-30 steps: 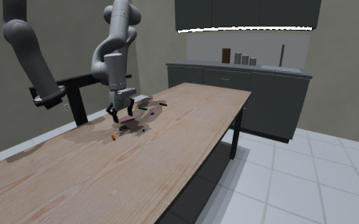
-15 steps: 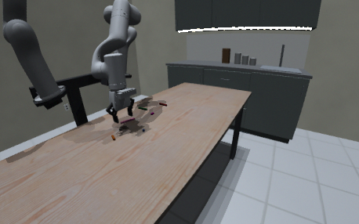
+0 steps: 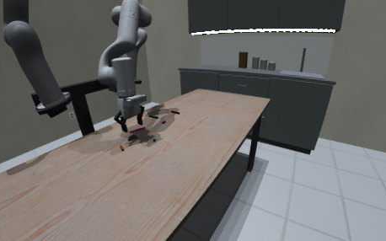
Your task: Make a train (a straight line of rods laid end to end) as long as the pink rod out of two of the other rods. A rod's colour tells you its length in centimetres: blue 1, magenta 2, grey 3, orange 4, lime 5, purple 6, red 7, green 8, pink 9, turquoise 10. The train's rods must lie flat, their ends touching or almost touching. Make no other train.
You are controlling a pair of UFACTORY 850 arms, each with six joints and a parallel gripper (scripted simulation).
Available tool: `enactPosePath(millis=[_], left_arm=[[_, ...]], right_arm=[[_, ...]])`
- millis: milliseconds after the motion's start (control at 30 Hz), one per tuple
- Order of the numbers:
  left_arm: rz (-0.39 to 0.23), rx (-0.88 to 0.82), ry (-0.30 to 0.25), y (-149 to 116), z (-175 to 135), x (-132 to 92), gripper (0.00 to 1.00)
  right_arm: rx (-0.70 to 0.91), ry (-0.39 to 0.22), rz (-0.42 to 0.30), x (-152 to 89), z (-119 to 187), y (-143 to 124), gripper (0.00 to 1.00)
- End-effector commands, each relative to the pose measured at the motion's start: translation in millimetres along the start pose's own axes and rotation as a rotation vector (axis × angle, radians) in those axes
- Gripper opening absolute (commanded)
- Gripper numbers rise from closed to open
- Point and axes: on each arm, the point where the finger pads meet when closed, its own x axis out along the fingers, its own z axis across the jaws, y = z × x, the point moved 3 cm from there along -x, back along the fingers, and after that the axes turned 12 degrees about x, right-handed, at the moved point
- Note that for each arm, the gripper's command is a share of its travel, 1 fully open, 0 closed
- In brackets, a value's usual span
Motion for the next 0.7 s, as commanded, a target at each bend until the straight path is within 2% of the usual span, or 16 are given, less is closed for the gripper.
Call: enactPosePath(millis=[0, 467, 667], left_arm=[[0.002, 0.0, -0.001, 1.0, 0.4, -1.2, 1.0], [0.002, -0.017, -0.001, 1.0, -1.4, -1.1, 1.0], [0.005, -0.2, 0.003, 1.0, -20.7, -0.6, 1.0]], right_arm=[[0.0, 0.0, 0.002, -0.8, -0.1, 0.3, 1.0], [0.0, 0.0, 0.002, -0.8, -0.1, 0.3, 1.0], [0.0, 0.0, 0.002, -0.8, -0.1, 0.3, 1.0]])
